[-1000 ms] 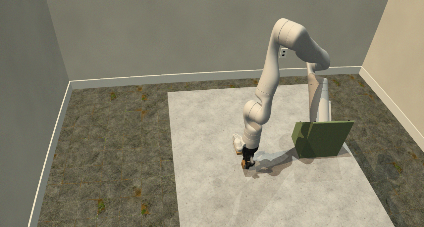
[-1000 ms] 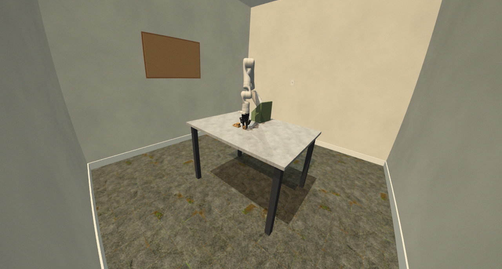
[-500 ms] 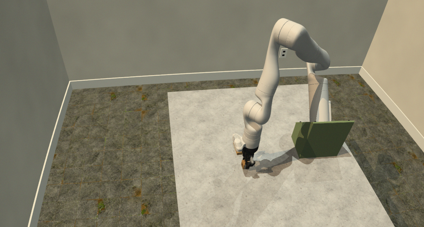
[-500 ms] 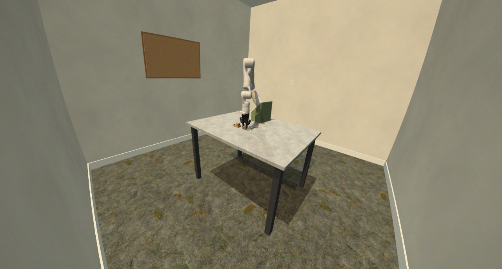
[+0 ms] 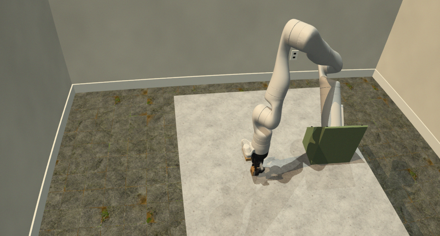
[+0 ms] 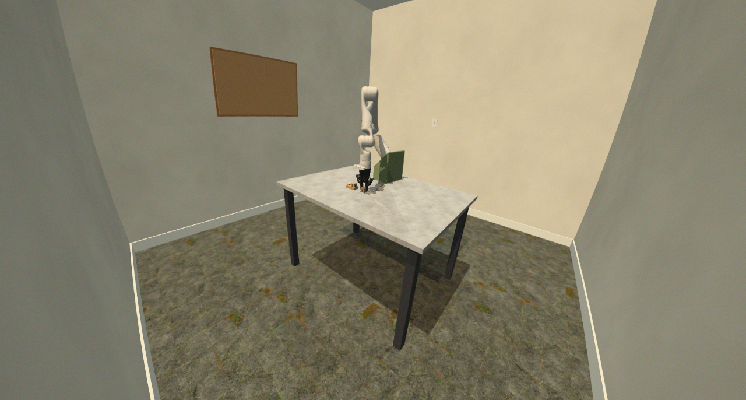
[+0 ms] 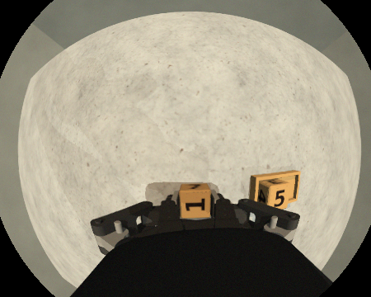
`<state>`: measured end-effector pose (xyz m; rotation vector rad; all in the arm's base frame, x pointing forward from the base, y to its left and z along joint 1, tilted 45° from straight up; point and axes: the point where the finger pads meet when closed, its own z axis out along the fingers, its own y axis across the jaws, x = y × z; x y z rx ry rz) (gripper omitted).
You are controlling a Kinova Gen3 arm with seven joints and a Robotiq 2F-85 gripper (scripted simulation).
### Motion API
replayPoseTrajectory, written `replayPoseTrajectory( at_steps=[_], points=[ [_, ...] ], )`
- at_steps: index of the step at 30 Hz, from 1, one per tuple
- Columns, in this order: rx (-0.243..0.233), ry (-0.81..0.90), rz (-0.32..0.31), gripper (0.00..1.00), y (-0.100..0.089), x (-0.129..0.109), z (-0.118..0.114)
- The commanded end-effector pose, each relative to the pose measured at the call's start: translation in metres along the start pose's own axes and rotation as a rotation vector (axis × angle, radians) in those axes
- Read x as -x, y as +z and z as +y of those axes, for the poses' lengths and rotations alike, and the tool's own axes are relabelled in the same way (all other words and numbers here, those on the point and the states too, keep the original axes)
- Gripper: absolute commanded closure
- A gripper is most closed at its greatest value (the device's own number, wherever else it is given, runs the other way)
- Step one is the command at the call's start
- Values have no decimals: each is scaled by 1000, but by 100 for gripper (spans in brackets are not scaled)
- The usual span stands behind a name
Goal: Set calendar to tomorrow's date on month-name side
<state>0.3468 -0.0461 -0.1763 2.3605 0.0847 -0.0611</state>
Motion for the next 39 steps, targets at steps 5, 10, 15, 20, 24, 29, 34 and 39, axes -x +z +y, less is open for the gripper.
replayPoseTrajectory(
  at_steps=[5, 10, 15, 20, 24, 29, 34, 39],
  points=[
    [-1, 0, 2, 72, -1, -1, 0],
    [-1, 0, 2, 72, -1, -1, 0],
    [-1, 0, 2, 72, -1, -1, 0],
    [-1, 0, 2, 72, -1, -1, 0],
    [-1, 0, 2, 72, -1, -1, 0],
    [-1, 0, 2, 72, -1, -1, 0],
    [-1, 0, 2, 68, -1, -1, 0],
    [-1, 0, 2, 64, -1, -1, 0]
  ],
)
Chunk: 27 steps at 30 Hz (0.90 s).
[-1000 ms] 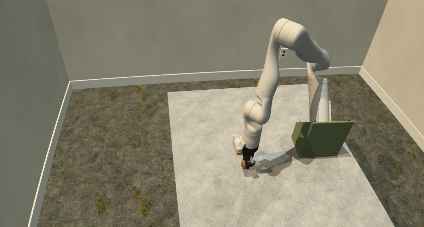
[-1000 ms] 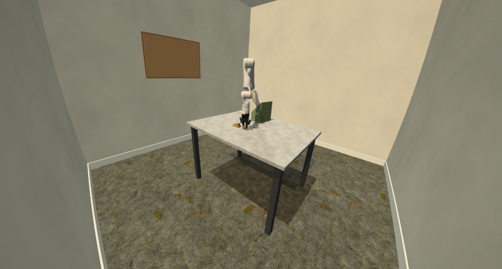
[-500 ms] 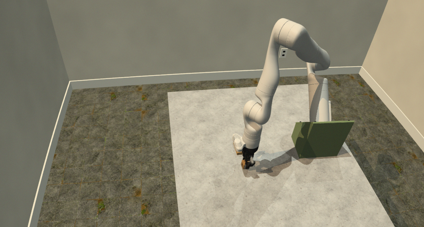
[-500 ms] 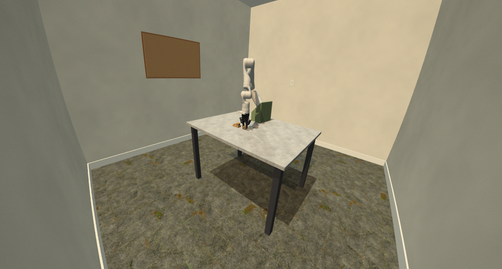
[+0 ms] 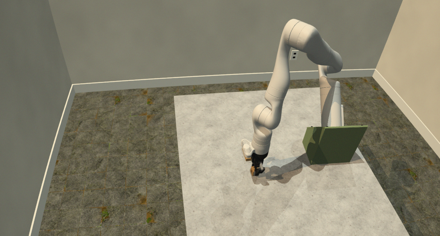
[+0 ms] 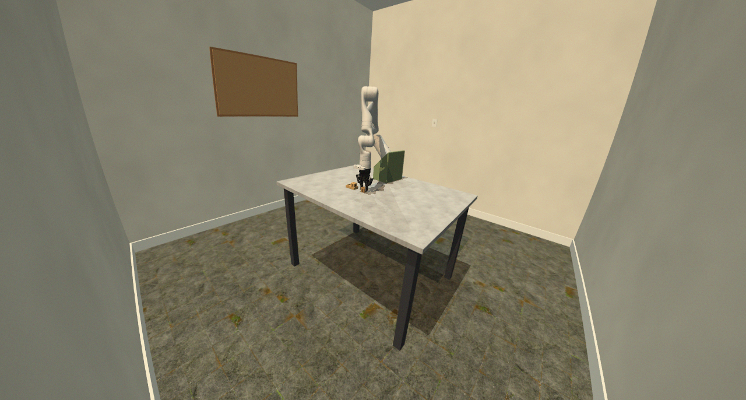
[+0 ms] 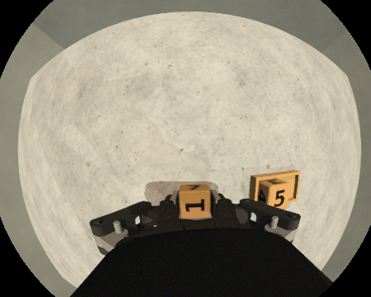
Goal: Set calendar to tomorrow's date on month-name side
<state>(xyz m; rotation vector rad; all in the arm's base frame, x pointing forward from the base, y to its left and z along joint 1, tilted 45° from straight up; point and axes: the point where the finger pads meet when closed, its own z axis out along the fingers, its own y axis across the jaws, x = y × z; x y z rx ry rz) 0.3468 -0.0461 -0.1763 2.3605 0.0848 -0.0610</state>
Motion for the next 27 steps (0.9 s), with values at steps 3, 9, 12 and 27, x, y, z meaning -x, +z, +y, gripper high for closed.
replayPoseTrajectory(
  at_steps=[3, 9, 12, 27],
  points=[
    [-1, 0, 1, 60, -1, -1, 0],
    [-1, 0, 1, 52, -1, -1, 0],
    [-1, 0, 1, 52, -1, -1, 0],
    [-1, 0, 2, 52, -13, -1, 0]
  ],
)
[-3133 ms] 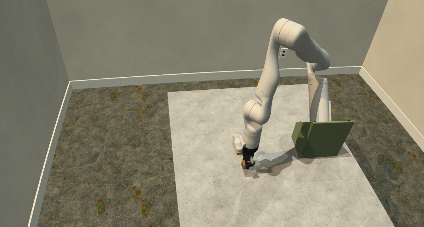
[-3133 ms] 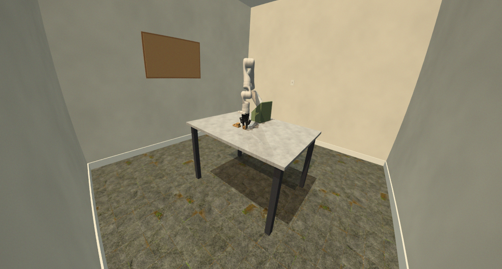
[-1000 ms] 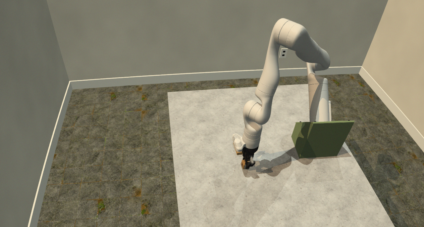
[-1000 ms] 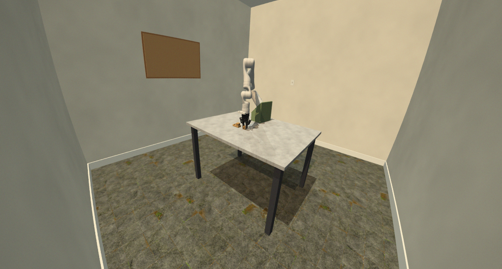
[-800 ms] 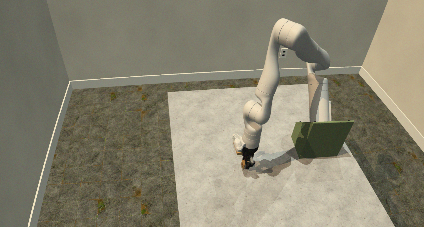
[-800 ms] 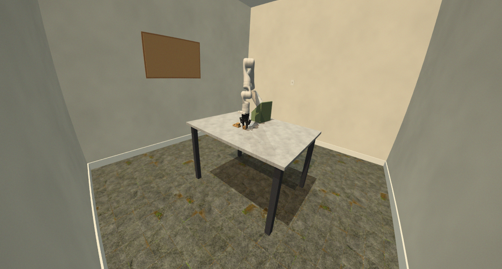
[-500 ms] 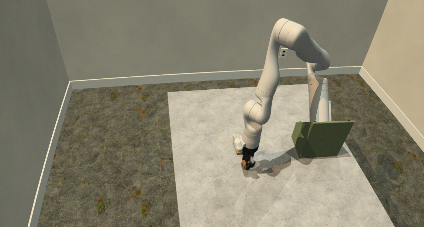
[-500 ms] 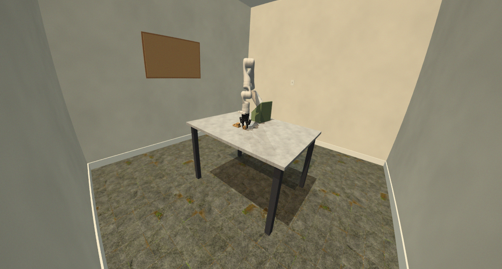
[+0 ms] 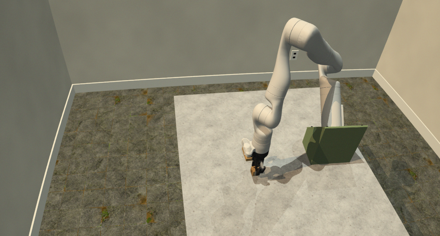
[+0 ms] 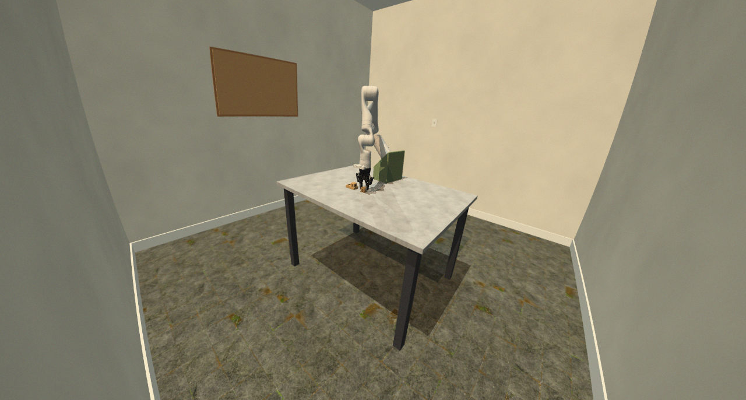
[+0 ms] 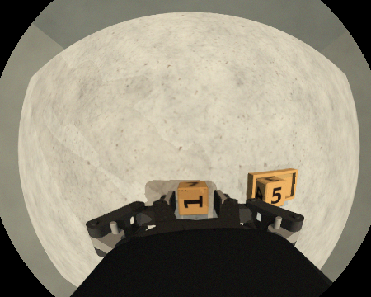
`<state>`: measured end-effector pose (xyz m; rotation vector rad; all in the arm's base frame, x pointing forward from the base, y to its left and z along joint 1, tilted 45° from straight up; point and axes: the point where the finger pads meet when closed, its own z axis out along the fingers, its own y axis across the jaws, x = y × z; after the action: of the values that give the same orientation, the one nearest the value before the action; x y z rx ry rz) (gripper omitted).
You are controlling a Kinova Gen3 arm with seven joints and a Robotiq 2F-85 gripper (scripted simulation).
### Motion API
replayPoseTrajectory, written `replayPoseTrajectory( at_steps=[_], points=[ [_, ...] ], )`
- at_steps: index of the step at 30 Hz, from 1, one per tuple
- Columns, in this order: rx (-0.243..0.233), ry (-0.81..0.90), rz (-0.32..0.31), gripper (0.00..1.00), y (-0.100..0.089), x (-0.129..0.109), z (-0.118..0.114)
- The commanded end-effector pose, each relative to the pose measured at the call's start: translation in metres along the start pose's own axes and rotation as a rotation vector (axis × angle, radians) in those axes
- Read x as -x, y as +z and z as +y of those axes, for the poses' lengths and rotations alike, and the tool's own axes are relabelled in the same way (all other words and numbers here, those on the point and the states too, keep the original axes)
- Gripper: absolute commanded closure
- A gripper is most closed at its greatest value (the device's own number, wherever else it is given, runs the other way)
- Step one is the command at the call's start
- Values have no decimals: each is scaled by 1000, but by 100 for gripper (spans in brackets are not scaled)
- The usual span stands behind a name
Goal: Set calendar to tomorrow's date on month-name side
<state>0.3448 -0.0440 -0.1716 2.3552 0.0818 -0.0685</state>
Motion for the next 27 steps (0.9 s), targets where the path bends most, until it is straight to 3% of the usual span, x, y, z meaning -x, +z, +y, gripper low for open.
replayPoseTrajectory(
  at_steps=[1, 16, 26, 27],
  points=[
    [-6, 0, 8, 52, -12, -3, -2],
    [-6, 0, 8, 52, -76, -2, -2],
    [-6, 0, 8, 52, -86, -2, -1],
    [-6, 0, 8, 0, -86, -2, -1]
  ],
)
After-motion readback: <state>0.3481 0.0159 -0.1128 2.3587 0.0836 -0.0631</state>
